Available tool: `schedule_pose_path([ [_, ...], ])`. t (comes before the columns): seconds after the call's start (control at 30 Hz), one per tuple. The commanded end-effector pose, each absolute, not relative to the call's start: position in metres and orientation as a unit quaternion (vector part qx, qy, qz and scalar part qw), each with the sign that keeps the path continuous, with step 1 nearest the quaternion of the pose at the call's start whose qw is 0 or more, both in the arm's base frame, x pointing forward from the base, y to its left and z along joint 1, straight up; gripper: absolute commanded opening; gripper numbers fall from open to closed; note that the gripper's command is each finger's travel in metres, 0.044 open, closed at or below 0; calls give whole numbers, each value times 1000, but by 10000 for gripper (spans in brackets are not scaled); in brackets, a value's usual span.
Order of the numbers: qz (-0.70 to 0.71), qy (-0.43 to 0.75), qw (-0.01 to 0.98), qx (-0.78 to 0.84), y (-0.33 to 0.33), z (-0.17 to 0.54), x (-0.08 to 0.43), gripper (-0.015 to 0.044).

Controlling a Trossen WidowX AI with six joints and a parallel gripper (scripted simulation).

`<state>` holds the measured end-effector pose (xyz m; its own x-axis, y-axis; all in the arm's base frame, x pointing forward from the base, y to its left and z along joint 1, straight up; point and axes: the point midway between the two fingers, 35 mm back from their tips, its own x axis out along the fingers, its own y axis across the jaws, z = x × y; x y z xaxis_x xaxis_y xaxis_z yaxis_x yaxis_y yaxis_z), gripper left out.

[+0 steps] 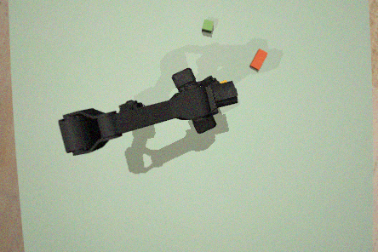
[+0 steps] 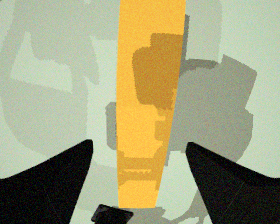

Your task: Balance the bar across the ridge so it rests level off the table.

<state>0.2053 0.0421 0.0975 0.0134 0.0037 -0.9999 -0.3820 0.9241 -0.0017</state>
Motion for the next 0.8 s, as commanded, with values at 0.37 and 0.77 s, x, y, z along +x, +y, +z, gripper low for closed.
schedule_pose_path([
  [0.37, 138, 689, 699, -138, 43, 171, 208, 440],
  [0.77, 138, 689, 698, -138, 42, 197, 204, 440],
])
